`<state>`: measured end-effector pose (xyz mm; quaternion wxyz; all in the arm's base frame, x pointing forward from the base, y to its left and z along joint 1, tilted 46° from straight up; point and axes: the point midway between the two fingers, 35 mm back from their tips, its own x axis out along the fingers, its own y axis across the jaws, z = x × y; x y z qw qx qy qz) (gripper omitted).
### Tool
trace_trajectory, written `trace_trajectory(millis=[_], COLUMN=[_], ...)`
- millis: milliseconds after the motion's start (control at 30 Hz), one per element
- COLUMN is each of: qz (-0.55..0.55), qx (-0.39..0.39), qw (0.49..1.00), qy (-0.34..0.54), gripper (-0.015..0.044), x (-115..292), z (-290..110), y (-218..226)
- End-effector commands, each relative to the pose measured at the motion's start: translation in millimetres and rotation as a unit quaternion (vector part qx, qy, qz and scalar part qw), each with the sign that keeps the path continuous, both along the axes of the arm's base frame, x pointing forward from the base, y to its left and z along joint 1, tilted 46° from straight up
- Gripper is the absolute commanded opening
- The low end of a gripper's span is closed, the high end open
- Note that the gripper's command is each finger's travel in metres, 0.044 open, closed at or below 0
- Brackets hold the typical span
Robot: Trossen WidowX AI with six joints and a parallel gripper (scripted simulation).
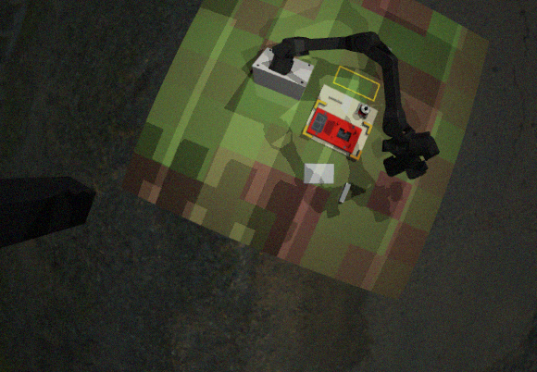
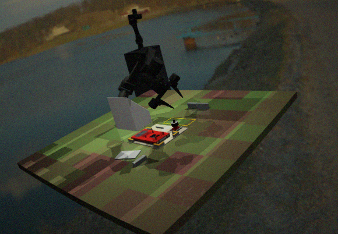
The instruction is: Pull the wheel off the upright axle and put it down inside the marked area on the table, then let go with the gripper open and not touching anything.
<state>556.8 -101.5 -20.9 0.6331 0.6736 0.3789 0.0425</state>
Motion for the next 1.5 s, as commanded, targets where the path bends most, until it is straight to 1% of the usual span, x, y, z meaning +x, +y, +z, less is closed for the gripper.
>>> trace_trajectory(millis=[0,167,333,533,667,733,1033,1367,1467], qz=[0.064,0.159,0.263,0.393,0.479,0.507,0.51,0.51,0.51], qx=[-0.052,-0.109,-0.153,-0.185,-0.192,-0.192,-0.192,-0.191,-0.19], qw=[0.997,0.981,0.953,0.901,0.856,0.84,0.838,0.838,0.838], qy=[0.011,0.017,0.015,0.001,-0.015,-0.022,-0.023,-0.023,-0.024], gripper=[0.03,0.03,0.03,0.03,0.03,0.03,0.03,0.03,0.03], x=[-19,-50,-89,-143,-182,-196,-197,-198,-199], z=[-4,-4,0,11,22,26,25,-18,-24], y=[32,71,107,145,166,172,176,219,227])
